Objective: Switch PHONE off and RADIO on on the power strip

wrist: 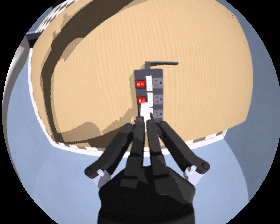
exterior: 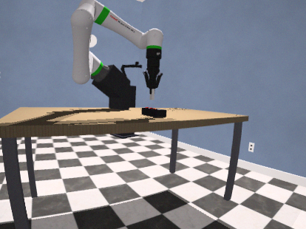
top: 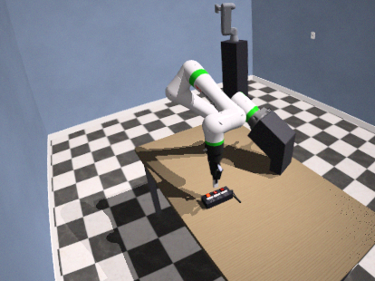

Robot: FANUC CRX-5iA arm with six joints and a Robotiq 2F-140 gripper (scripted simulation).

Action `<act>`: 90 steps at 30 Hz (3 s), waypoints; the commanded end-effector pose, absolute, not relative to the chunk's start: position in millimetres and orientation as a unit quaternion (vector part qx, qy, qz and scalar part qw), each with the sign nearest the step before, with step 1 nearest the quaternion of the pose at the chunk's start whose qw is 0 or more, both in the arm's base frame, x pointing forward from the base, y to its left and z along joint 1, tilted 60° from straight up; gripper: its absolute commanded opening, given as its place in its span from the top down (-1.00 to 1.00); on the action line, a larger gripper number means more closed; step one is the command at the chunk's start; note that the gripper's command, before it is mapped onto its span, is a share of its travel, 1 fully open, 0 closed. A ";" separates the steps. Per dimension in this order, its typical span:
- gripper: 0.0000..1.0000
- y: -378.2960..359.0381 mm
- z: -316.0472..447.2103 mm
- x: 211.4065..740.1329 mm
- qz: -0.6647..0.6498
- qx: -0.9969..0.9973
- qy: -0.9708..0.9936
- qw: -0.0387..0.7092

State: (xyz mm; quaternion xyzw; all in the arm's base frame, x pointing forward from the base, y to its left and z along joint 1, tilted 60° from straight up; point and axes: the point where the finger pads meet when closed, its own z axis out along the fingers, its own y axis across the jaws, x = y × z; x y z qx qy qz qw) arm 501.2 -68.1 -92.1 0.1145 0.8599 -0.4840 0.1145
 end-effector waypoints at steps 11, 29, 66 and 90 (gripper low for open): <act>1.00 -76.5 -97.1 502.2 -0.484 0.114 0.860 0.115; 1.00 -94.4 -107.5 504.1 -0.484 0.114 0.860 0.115; 1.00 -102.9 -112.5 505.1 -0.484 0.114 0.860 0.115; 1.00 -102.9 -112.5 505.1 -0.484 0.114 0.860 0.115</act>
